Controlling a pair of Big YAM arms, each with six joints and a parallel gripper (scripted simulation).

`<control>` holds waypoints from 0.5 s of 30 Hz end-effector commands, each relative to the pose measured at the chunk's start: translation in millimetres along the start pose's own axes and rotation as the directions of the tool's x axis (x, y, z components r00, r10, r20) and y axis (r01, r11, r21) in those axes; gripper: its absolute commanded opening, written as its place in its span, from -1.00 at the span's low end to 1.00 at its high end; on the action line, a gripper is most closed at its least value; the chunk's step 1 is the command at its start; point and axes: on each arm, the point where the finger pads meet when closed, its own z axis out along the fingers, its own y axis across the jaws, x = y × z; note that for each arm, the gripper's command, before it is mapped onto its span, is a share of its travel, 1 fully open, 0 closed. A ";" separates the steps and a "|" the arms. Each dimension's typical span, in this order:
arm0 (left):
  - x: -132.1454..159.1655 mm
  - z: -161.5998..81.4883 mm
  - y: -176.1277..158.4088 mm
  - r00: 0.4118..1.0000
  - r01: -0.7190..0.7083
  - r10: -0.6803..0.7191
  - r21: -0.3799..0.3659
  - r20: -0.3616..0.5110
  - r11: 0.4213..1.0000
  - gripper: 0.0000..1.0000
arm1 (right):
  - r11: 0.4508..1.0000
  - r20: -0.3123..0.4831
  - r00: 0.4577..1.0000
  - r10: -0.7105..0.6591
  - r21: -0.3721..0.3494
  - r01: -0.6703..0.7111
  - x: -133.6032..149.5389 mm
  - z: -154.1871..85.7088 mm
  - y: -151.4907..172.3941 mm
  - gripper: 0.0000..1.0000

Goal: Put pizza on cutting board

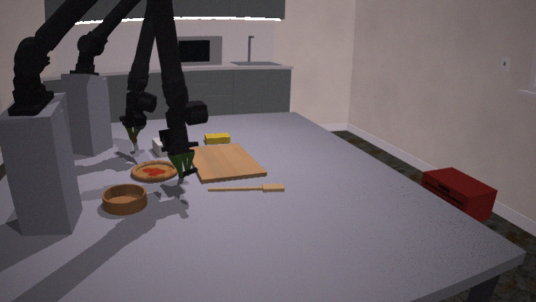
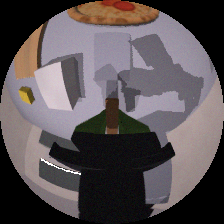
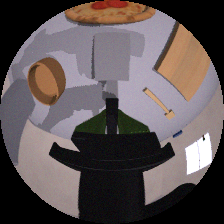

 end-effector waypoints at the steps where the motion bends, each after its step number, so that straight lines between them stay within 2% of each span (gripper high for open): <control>1: 15.4 9.2 -10.8 1.000 -0.015 0.015 0.023 -0.028 1.000 -0.87 | 1.000 0.000 1.000 -0.003 -0.009 0.003 -0.6 11.9 7.5 -0.87; 3: 12.9 2.4 -8.5 0.999 -0.018 0.018 0.019 -0.026 1.000 -0.87 | 1.000 -0.003 1.000 -0.003 0.008 0.003 0.6 0.2 3.0 -0.87; 4: -2.6 -4.4 4.7 1.000 0.002 -0.002 -0.005 0.006 1.000 -0.87 | 1.000 -0.005 1.000 0.000 0.024 0.000 0.5 -10.1 -5.3 -0.87; 8: -6.1 -7.0 6.9 1.000 0.004 -0.004 -0.009 0.010 1.000 -0.87 | 1.000 -0.005 1.000 0.004 0.028 -0.004 1.7 -8.2 -17.8 -0.87; 10: 5.2 0.7 -5.9 1.000 -0.009 0.009 0.004 -0.009 1.000 -0.87 | 1.000 -0.005 1.000 0.006 0.030 -0.006 1.1 -9.2 -18.8 -0.87; 11: 6.4 0.1 -7.3 1.000 -0.010 0.010 0.006 -0.013 1.000 -0.87 | 0.999 -0.007 1.000 0.011 0.053 -0.011 2.5 -11.3 -23.4 -0.87; 14: 6.3 0.2 -7.0 1.000 -0.019 0.019 0.007 -0.014 1.000 -0.87 | 0.999 -0.006 1.000 0.009 0.045 -0.009 1.7 -10.5 -18.7 -0.87; 15: -3.3 -0.3 1.1 1.000 -0.008 0.008 -0.006 0.005 1.000 -0.87 | 0.999 -0.005 1.000 0.011 0.030 -0.011 1.4 -7.0 -8.8 -0.87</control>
